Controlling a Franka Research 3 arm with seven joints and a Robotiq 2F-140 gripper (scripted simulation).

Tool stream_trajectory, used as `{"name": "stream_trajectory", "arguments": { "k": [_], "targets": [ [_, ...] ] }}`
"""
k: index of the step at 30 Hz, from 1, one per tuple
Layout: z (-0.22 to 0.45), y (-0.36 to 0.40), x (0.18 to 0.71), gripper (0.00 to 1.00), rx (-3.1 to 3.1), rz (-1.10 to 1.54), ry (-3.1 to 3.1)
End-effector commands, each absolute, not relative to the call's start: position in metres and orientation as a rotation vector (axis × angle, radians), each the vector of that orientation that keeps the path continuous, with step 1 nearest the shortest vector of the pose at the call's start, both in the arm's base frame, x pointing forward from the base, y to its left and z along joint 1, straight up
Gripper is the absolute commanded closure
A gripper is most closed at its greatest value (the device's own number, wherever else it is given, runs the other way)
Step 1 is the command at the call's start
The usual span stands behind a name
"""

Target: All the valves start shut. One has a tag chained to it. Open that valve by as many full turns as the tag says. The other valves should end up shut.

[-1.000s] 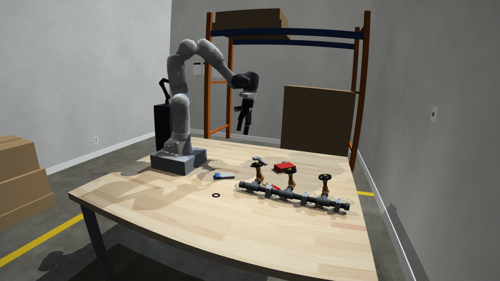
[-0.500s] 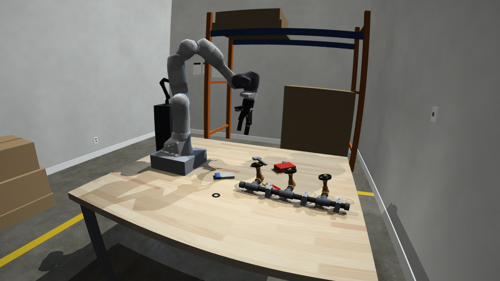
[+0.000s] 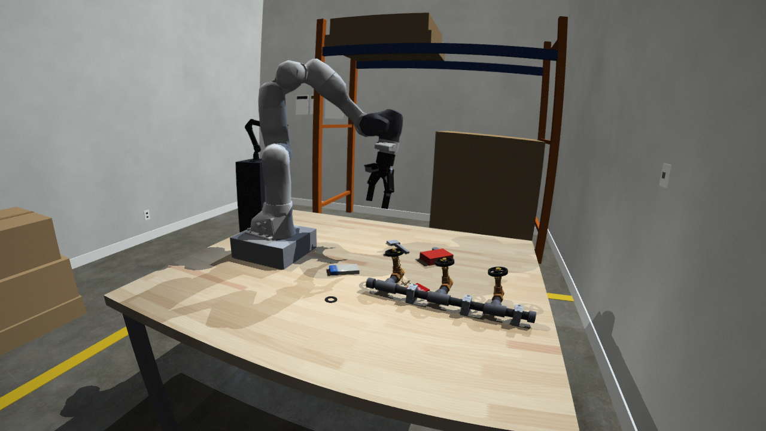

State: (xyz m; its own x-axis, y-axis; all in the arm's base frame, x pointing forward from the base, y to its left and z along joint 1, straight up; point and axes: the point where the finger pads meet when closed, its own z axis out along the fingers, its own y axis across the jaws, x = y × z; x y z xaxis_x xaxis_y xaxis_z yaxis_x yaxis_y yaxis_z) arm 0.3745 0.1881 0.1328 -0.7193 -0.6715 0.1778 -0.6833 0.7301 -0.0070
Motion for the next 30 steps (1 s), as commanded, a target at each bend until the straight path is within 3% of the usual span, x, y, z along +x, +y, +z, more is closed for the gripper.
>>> {"name": "stream_trajectory", "arguments": {
  "k": [1,30],
  "targets": [
    [0.133,0.187,0.38,0.0,1.263,0.072,-2.694],
    [0.133,0.169,0.417,0.0,1.627,-0.008,-2.512]
  ]
}}
